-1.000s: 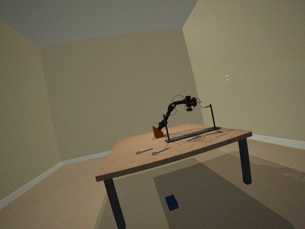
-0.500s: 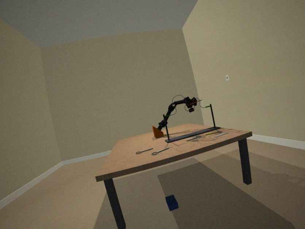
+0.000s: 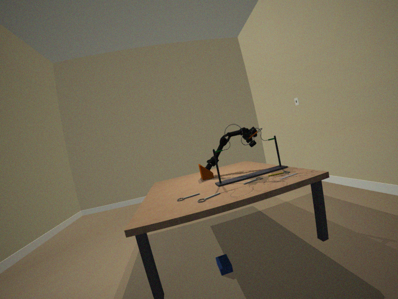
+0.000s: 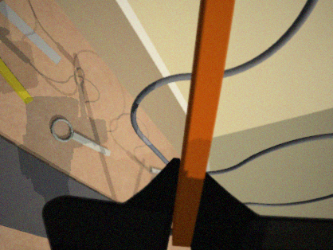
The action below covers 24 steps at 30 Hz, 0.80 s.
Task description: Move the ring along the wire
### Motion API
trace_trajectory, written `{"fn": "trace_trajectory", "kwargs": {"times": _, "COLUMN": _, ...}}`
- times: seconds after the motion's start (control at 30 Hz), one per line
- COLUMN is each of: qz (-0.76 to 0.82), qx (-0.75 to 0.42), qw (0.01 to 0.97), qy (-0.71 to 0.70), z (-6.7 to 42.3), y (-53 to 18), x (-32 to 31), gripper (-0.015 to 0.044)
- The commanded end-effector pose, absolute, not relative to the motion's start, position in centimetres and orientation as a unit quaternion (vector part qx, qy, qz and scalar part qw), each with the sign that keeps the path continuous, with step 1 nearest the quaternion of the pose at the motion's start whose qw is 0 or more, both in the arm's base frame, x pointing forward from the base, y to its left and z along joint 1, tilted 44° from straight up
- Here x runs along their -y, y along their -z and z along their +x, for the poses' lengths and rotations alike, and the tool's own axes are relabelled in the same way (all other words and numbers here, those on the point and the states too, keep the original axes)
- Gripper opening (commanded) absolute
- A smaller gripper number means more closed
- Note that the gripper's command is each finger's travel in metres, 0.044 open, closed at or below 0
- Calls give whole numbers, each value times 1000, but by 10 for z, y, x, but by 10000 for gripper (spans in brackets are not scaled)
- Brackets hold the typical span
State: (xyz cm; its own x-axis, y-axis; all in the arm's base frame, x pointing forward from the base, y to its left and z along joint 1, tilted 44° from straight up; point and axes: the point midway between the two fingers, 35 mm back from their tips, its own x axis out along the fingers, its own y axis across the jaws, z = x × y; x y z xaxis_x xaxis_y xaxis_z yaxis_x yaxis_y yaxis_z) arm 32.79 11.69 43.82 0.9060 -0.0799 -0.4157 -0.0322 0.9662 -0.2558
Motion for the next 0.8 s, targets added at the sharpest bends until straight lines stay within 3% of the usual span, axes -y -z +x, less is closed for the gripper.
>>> {"fn": "trace_trajectory", "kwargs": {"times": 0.0, "qz": -91, "qx": -220, "qw": 971, "qy": 0, "z": 327, "y": -437, "x": -122, "gripper": -150}}
{"fn": "trace_trajectory", "kwargs": {"times": 0.77, "qz": 154, "qx": -227, "qw": 959, "qy": -75, "z": 325, "y": -440, "x": -157, "gripper": -150}}
